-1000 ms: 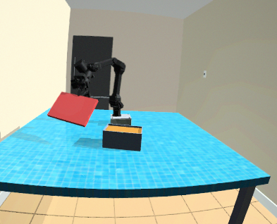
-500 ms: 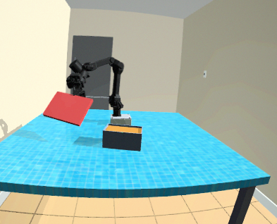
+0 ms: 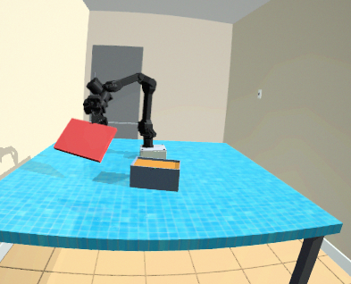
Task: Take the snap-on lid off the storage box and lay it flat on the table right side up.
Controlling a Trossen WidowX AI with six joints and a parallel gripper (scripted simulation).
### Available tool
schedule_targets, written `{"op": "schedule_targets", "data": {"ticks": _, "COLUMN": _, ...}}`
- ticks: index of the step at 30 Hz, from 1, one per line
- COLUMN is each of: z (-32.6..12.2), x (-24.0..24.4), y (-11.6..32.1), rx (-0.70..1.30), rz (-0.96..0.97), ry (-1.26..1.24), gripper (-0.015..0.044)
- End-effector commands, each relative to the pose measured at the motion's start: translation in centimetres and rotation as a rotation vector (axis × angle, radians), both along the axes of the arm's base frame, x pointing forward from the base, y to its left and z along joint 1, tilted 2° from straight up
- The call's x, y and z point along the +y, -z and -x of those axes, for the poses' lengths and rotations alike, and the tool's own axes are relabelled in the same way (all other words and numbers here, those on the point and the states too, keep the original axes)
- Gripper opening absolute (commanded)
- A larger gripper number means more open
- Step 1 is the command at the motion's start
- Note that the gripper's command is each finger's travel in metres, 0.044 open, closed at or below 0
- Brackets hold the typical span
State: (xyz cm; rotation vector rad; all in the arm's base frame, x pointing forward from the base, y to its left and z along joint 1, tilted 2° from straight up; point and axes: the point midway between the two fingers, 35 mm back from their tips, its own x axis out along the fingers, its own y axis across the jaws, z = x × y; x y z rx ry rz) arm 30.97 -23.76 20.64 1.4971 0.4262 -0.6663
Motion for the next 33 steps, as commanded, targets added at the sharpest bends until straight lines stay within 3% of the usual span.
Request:
{"op": "schedule_targets", "data": {"ticks": 1, "z": -0.1, "x": 0.1, "y": 0.0, "rx": -0.012, "rz": 0.011, "ry": -0.006, "gripper": 0.0000}}
{"op": "schedule_targets", "data": {"ticks": 33, "z": -0.1, "x": -0.1, "y": 2.6, "rx": -0.012, "rz": 0.011, "ry": -0.006, "gripper": 0.0000}}
